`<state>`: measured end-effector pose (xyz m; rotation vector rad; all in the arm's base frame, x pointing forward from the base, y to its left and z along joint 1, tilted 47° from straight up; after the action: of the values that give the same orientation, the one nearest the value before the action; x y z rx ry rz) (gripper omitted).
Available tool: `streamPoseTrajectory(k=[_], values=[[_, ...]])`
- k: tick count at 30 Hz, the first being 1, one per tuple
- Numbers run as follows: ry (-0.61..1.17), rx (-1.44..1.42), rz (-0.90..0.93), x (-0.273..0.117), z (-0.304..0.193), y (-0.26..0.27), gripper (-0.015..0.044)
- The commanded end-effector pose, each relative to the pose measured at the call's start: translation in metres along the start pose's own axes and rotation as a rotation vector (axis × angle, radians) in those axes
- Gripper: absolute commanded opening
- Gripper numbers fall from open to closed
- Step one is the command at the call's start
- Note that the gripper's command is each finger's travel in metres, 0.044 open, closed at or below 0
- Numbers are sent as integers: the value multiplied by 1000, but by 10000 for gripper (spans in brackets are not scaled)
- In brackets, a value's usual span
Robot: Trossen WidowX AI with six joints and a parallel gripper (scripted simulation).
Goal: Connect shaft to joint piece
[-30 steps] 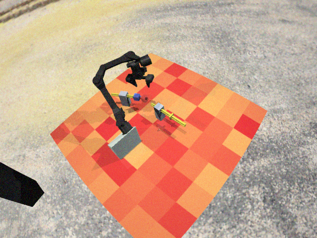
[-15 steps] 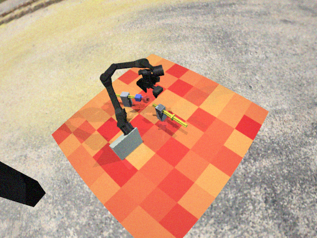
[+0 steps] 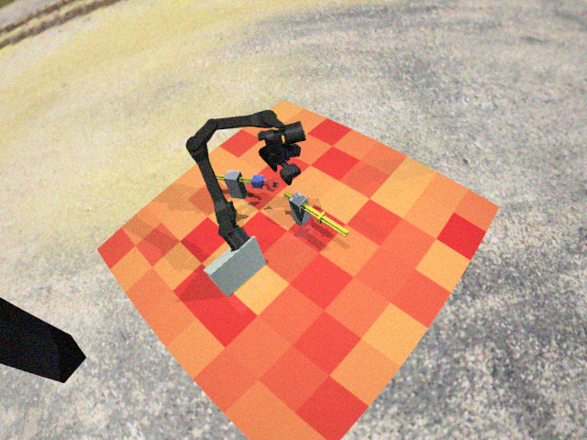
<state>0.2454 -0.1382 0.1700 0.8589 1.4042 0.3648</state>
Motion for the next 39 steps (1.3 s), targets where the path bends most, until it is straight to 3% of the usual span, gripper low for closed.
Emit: streamPoseTrajectory(k=[1, 39], values=[[2, 94, -16, 2, -1, 1, 440], [-89, 1075, -121, 16, -2, 16, 440]])
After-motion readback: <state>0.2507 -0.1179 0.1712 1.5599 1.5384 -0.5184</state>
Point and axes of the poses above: the point midway between the two fingers, 35 mm back from their tips, its own x axis out along the fingers, its own y axis across the jaws, z = x × y, the point moved 8 cm from there along -x, back along the fingers, and after that the axes turned 4 degrees about -x, right-handed, at the moved point
